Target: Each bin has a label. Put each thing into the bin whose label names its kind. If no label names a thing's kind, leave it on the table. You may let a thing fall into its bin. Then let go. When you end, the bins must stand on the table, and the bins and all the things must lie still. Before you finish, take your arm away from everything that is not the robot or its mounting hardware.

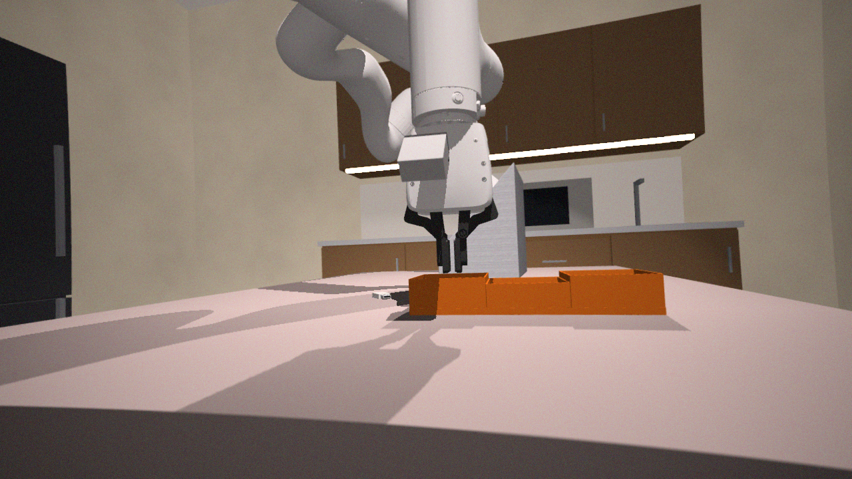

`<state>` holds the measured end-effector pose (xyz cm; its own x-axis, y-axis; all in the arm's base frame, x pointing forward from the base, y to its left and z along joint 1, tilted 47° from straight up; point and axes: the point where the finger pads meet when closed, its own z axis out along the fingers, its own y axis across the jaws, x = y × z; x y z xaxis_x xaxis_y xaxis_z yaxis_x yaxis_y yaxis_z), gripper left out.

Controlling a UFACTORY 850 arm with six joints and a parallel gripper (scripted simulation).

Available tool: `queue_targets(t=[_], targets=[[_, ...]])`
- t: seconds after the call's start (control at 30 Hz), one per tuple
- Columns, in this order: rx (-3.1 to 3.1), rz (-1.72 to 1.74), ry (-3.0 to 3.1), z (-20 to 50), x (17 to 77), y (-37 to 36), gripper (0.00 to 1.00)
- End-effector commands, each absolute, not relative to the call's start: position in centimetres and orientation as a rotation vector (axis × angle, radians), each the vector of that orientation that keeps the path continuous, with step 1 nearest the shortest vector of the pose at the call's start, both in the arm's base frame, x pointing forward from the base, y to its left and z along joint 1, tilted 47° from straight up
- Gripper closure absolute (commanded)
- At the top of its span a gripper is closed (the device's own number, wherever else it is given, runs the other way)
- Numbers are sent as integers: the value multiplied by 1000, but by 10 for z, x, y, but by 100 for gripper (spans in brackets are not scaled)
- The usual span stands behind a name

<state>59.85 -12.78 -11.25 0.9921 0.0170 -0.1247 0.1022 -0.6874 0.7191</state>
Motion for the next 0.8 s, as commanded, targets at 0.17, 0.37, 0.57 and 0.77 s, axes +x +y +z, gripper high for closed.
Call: queue_targets(t=[0.17, 0.37, 0.57, 0.77], targets=[[2326, -134, 83, -95, 601, -109, 93], [2326, -134, 83, -98, 601, -106, 93], [2327, -134, 83, -120, 601, -85, 93], [2327, -134, 83, -135, 602, -71, 93]])
